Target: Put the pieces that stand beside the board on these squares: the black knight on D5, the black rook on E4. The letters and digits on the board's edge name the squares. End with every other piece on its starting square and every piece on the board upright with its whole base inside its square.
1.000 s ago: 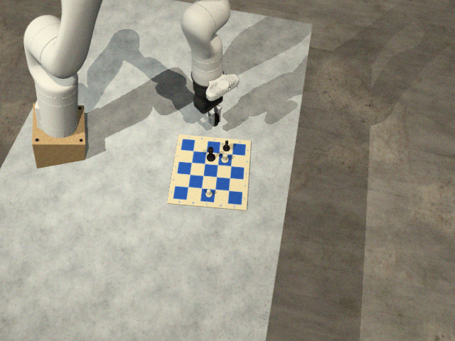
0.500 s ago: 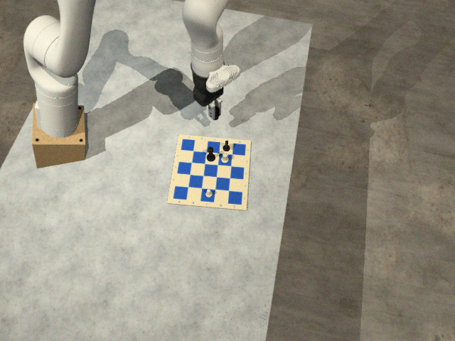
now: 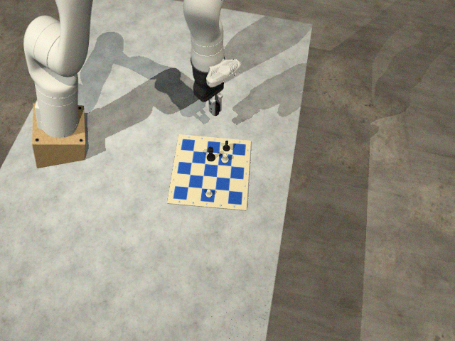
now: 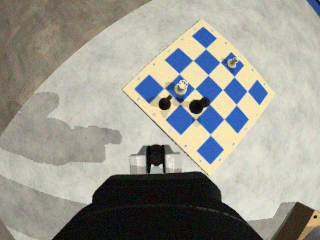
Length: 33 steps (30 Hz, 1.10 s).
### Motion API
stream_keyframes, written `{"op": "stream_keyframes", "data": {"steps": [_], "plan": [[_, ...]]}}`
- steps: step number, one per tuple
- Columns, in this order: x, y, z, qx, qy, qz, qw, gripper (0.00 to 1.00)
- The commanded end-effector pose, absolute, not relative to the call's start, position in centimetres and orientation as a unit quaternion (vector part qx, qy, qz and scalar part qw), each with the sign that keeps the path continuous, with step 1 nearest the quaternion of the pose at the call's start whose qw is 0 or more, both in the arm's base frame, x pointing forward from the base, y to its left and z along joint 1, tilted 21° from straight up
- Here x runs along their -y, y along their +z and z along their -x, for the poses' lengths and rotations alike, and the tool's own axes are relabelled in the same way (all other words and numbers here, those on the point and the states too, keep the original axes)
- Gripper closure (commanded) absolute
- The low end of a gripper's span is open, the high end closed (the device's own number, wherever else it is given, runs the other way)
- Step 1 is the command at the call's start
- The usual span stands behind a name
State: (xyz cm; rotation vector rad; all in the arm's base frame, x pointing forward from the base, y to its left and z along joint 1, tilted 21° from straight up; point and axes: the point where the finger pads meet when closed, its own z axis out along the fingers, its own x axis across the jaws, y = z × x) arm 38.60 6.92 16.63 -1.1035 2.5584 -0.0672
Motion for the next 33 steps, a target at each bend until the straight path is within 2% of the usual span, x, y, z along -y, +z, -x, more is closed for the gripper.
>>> {"op": "stream_keyframes", "data": {"steps": [1,33], "plan": [[-7.2,16.8,-38.6,-0.902,-0.022,0.392,0.178,1.0],[-6.0,17.2,-39.8,-0.881,-0.032,0.438,0.175,1.0]]}}
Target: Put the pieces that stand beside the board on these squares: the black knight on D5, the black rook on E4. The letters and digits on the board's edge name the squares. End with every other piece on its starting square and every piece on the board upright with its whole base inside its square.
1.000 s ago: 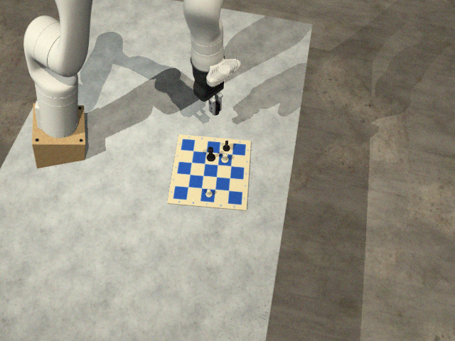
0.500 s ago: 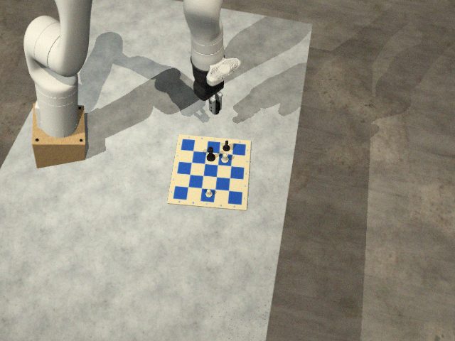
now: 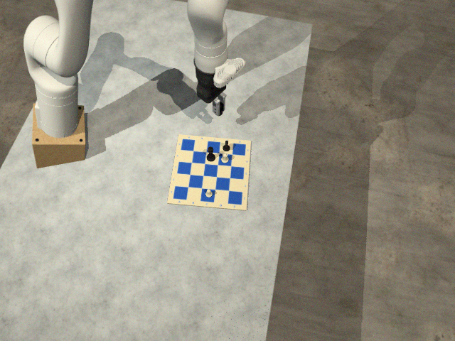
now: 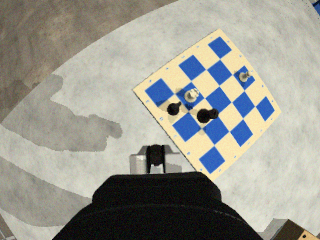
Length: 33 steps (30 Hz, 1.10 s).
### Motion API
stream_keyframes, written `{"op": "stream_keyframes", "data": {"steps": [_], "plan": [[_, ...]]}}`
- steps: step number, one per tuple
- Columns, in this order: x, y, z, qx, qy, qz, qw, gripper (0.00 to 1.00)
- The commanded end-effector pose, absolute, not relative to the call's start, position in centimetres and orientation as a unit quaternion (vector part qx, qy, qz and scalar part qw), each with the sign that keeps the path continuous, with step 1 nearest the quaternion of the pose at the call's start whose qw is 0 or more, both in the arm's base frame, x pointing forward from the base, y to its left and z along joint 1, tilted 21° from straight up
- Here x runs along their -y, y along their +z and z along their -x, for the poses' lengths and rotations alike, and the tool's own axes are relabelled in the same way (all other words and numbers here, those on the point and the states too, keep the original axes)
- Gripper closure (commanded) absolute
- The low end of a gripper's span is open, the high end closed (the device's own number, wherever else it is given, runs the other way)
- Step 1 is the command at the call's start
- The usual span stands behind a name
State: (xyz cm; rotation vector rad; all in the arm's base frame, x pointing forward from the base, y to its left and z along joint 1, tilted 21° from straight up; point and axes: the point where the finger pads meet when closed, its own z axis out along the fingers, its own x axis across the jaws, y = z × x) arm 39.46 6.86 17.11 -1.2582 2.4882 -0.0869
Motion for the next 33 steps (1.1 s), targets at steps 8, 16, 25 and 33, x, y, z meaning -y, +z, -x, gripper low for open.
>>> {"op": "stream_keyframes", "data": {"steps": [8,16,25,33], "plan": [[-4.3,17.6,-41.4,-0.849,-0.045,0.498,0.171,1.0],[-1.7,18.1,-43.3,-0.798,-0.061,0.577,0.165,1.0],[0.6,18.6,-44.6,-0.751,-0.073,0.637,0.161,1.0],[2.4,18.9,-45.4,-0.712,-0.082,0.679,0.159,1.0]]}}
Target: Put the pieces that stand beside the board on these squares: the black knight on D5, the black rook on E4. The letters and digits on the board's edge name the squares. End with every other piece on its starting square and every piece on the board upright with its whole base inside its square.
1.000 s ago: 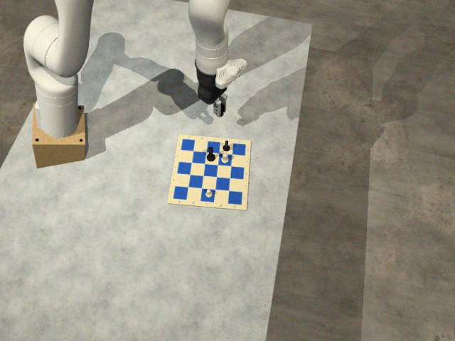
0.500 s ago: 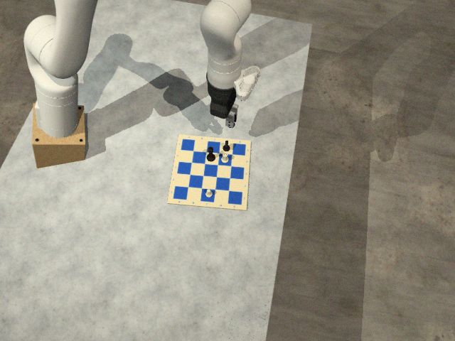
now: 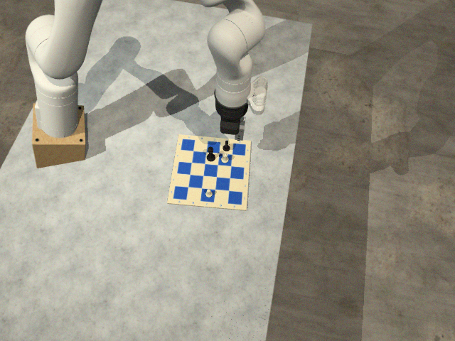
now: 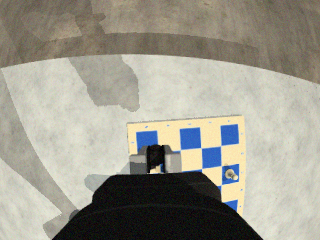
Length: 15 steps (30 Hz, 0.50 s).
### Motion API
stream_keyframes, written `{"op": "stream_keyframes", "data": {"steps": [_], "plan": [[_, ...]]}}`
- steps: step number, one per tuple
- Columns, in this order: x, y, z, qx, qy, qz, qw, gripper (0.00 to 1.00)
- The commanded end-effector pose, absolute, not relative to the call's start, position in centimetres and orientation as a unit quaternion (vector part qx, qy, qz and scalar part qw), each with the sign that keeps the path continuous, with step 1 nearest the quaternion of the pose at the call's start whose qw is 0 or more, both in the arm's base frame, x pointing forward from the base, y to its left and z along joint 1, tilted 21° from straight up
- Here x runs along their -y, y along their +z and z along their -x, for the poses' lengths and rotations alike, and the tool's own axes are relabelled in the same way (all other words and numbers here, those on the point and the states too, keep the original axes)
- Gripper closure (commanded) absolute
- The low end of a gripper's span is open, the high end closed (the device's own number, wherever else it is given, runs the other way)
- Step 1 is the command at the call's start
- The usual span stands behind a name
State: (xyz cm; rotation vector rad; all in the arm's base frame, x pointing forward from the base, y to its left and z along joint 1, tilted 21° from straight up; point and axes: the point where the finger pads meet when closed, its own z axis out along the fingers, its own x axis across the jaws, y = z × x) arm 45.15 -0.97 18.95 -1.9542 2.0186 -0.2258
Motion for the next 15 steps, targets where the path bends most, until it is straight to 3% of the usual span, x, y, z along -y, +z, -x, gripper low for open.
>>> {"op": "stream_keyframes", "data": {"steps": [1,15], "plan": [[2.44,18.91,-45.36,-0.712,-0.082,0.679,0.159,1.0],[3.07,19.03,-45.6,-0.698,-0.085,0.693,0.158,1.0]]}}
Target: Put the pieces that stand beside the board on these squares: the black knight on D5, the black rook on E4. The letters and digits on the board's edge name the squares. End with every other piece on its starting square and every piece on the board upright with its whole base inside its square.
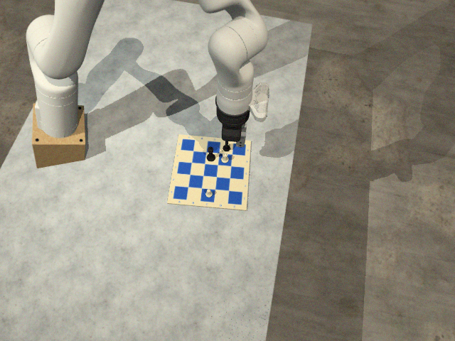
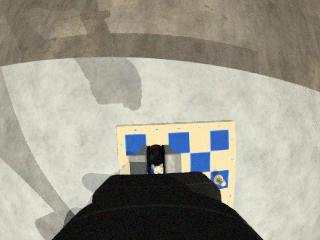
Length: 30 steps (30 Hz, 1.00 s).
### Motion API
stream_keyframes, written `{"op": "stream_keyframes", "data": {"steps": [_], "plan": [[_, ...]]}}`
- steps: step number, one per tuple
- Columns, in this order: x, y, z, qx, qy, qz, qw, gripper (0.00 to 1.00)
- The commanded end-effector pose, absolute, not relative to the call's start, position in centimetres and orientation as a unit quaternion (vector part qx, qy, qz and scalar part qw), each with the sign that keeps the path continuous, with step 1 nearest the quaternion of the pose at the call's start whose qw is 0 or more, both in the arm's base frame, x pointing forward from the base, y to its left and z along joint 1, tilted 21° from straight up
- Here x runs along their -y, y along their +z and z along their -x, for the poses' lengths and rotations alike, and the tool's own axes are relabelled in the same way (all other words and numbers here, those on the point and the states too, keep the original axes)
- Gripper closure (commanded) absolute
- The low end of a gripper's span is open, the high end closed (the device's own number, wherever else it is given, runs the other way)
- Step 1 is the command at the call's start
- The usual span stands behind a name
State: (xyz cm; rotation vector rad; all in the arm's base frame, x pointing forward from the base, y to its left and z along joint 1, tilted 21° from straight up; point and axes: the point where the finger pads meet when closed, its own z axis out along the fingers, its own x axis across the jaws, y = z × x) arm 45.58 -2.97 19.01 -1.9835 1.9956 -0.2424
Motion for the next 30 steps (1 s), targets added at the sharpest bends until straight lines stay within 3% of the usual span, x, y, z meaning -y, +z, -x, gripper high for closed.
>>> {"op": "stream_keyframes", "data": {"steps": [1,30], "plan": [[3.1,19.0,-45.6,-0.698,-0.085,0.693,0.158,1.0],[2.7,15.4,-46.9,-0.698,-0.085,0.693,0.158,1.0]]}}
